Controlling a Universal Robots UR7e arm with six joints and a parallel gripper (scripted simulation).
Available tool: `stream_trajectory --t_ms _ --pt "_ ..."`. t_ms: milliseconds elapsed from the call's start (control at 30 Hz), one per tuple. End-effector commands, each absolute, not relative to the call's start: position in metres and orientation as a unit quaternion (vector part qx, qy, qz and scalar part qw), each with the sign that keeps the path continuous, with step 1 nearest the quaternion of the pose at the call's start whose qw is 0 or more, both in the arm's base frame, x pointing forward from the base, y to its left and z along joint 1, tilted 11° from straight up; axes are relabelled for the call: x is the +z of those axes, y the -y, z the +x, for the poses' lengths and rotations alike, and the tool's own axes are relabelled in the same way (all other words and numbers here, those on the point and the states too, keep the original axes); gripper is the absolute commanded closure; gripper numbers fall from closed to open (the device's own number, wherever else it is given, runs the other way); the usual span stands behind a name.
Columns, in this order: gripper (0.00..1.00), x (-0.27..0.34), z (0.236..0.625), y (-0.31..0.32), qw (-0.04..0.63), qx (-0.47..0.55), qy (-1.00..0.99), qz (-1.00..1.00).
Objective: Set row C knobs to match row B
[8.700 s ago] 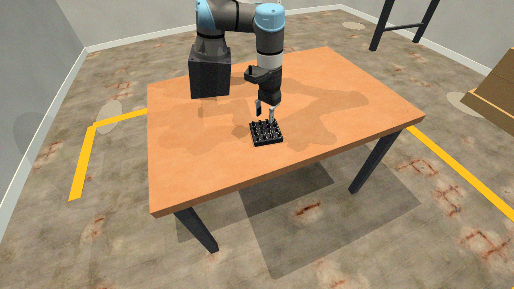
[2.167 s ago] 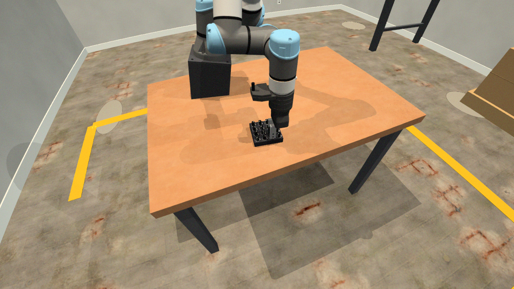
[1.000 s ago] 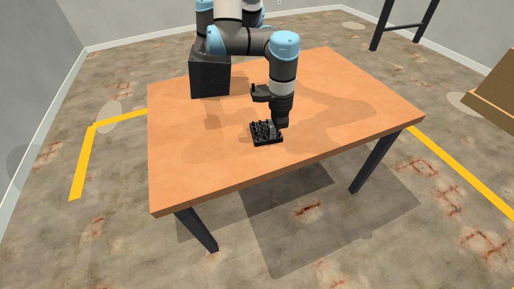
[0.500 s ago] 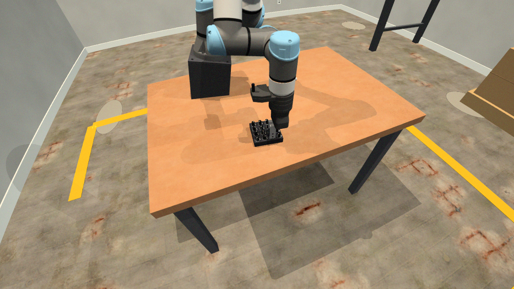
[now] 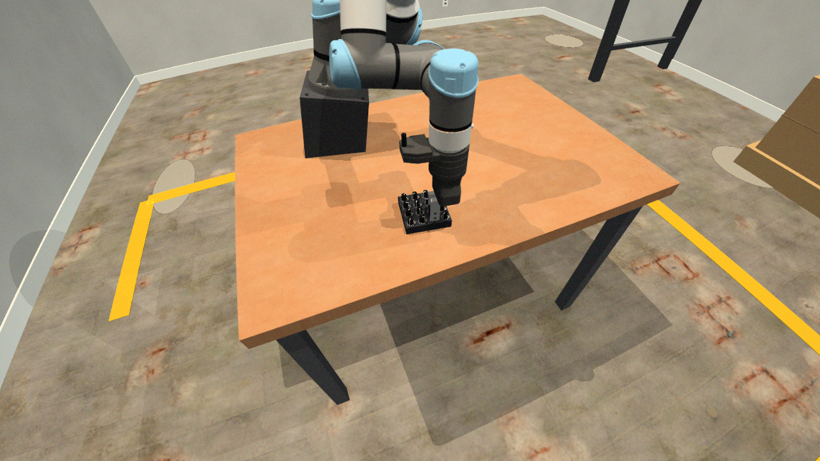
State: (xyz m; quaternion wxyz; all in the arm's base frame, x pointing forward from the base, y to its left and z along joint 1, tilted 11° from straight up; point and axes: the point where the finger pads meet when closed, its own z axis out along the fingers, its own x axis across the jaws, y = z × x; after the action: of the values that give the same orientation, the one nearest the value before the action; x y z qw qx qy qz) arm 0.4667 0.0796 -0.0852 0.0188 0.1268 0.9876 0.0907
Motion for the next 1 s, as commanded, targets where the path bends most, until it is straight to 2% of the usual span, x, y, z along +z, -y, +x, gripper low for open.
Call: stream_trajectory --t_ms 0,967 --pt "0.70 -0.0848 0.4672 -0.0795 0.020 0.091 -0.988 0.127" --pt "0.70 -0.0848 0.4672 -0.0795 0.021 0.090 -0.990 0.109"
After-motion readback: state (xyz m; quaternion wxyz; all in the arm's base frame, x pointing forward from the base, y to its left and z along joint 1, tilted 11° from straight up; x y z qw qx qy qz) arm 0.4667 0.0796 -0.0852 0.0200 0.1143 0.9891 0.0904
